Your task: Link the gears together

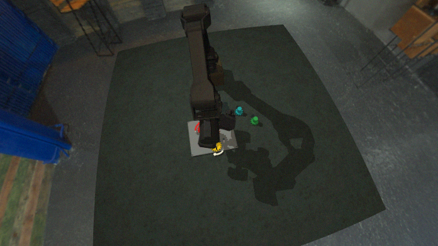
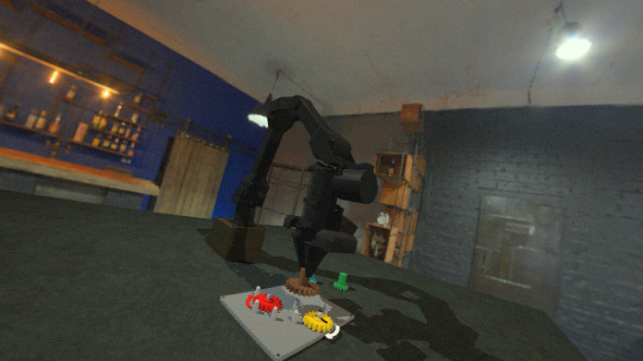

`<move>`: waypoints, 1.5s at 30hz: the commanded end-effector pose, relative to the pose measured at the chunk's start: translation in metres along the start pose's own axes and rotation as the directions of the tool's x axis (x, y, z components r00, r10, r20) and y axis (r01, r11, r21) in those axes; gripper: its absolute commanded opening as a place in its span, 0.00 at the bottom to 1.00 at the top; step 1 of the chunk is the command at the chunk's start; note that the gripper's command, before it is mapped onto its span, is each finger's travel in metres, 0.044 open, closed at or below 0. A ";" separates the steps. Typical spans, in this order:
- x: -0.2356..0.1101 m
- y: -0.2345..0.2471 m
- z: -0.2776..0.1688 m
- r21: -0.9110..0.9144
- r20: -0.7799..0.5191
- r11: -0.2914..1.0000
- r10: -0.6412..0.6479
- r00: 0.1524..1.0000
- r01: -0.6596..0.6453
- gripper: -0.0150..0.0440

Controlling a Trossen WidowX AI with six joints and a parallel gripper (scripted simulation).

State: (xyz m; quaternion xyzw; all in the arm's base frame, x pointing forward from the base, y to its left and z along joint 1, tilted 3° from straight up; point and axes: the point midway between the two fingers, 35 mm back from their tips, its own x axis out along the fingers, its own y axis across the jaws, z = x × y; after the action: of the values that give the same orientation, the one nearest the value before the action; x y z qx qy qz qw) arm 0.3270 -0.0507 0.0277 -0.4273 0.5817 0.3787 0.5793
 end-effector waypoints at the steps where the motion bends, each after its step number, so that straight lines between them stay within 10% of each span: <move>1: 0.009 0.003 -0.001 -0.035 -0.006 0.999 0.012 1.000 -0.012 0.25; 29: 0.029 0.003 -0.002 0.218 -0.006 0.976 0.012 1.000 -0.010 0.25; 45: 0.025 0.004 -0.001 -0.016 -0.006 1.000 0.012 1.000 -0.012 0.25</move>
State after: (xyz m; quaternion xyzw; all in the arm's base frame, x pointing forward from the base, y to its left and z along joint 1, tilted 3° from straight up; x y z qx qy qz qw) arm 0.3254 -0.0514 0.0041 -0.4176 0.5894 0.3730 0.5823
